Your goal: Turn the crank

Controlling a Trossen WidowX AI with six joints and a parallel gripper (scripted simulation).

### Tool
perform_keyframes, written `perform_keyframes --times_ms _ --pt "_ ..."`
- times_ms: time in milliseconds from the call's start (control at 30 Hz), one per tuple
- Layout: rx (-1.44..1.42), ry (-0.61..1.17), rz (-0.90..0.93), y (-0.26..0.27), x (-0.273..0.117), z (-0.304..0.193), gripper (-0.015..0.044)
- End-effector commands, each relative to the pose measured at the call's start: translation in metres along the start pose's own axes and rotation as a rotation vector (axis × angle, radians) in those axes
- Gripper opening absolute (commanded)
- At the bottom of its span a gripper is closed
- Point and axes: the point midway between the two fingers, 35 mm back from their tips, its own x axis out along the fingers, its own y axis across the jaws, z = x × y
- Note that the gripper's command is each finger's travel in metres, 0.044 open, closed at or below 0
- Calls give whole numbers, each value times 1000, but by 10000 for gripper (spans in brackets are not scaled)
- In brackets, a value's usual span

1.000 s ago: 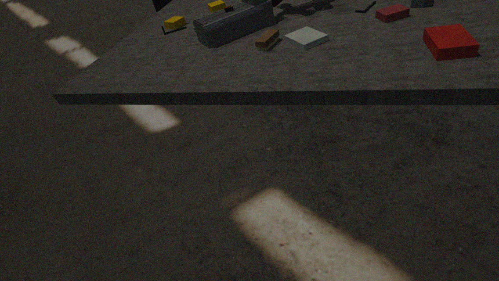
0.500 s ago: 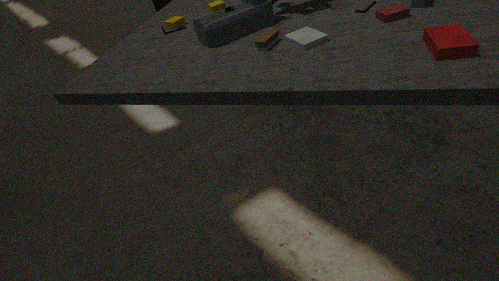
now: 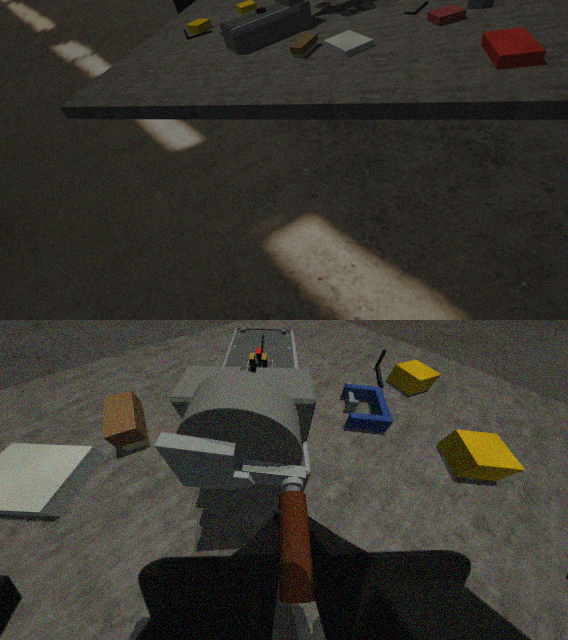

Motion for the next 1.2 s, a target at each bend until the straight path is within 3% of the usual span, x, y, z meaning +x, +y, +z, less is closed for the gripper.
perform_keyframes --times_ms 0,1167 --pt "0 -8 -3 -2 -7 7 0" --pt "1 -8 -3 10 -23 22 0"
